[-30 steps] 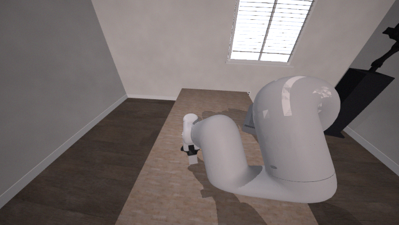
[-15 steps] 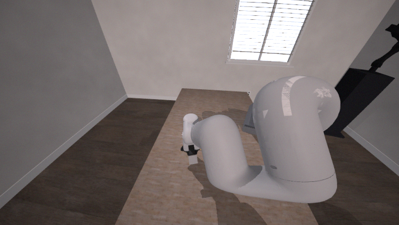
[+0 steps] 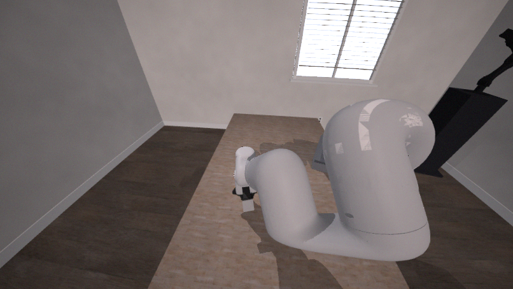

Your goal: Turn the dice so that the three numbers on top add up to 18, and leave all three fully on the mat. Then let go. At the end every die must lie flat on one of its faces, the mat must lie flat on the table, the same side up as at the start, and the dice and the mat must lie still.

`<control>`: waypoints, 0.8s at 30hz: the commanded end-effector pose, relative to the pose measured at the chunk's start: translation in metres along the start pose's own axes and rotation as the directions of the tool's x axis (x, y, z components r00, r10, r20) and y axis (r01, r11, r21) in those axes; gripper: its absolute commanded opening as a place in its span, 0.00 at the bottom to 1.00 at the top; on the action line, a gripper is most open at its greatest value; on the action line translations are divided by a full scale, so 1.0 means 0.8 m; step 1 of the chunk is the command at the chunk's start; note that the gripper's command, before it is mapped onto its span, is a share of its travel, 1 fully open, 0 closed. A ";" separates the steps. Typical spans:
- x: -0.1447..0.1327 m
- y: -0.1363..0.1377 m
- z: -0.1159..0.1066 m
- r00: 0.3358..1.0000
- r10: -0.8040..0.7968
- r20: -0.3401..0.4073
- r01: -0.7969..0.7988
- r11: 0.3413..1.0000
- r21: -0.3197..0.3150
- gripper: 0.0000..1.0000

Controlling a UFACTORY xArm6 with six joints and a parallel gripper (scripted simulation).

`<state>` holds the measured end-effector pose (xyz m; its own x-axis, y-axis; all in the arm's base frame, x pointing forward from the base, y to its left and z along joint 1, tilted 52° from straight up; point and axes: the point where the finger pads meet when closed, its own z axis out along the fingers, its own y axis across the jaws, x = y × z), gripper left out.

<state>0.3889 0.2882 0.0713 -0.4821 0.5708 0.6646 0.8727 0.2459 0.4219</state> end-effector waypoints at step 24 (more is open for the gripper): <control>0.000 0.001 0.025 1.000 0.000 0.001 0.000 1.000 -0.002 0.36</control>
<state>0.3905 0.3040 0.0589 -0.4821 0.5708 0.6646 0.8727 0.2459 0.4219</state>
